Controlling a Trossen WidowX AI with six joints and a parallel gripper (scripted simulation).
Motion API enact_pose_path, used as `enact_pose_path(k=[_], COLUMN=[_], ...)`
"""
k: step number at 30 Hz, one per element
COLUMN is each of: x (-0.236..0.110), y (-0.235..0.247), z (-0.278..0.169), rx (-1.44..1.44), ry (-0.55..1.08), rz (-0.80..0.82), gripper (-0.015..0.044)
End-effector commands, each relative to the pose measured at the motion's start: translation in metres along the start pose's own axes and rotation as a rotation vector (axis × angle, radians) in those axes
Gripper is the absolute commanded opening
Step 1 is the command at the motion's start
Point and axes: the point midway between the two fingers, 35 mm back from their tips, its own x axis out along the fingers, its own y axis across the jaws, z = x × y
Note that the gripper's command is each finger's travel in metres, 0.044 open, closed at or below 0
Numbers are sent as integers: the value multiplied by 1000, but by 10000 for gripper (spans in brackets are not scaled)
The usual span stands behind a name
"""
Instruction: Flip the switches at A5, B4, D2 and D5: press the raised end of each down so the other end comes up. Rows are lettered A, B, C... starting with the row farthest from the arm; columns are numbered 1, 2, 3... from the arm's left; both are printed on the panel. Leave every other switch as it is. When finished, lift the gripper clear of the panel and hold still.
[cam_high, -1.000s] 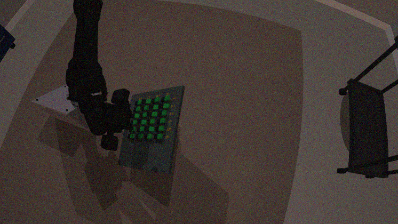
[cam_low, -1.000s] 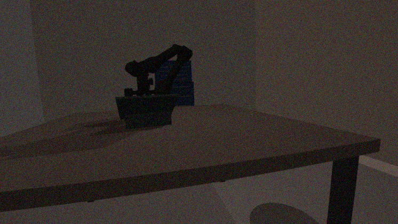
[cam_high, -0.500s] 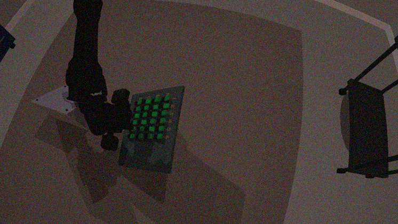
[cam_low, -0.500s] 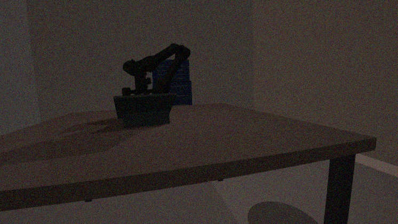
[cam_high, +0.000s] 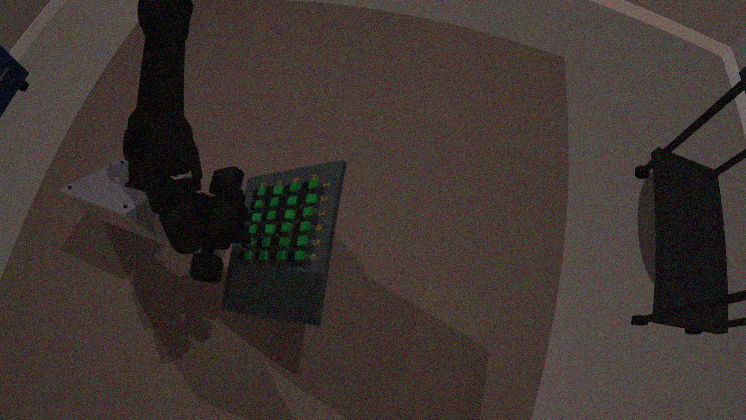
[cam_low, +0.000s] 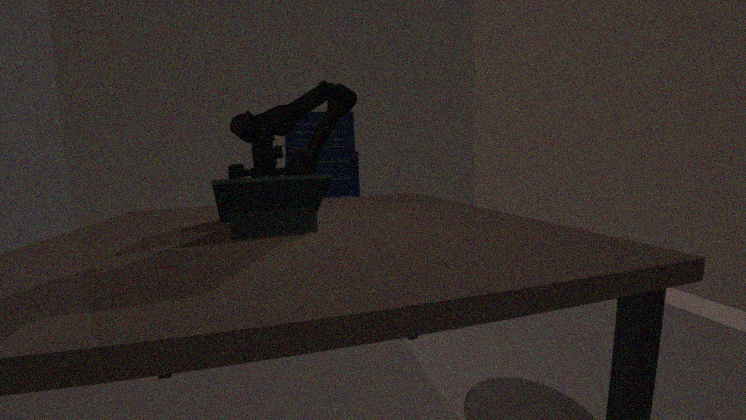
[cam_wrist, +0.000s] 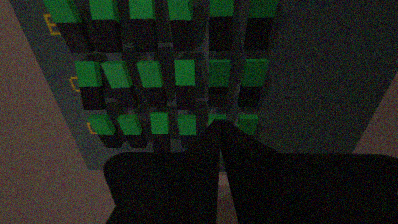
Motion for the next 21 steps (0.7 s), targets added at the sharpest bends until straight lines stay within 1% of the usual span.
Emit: enact_pose_path(k=[1,21], x=[2,4], y=[1,1], z=[-1,-1], rx=[7,7], ry=[2,2], rz=[5,5], gripper=[0,0])
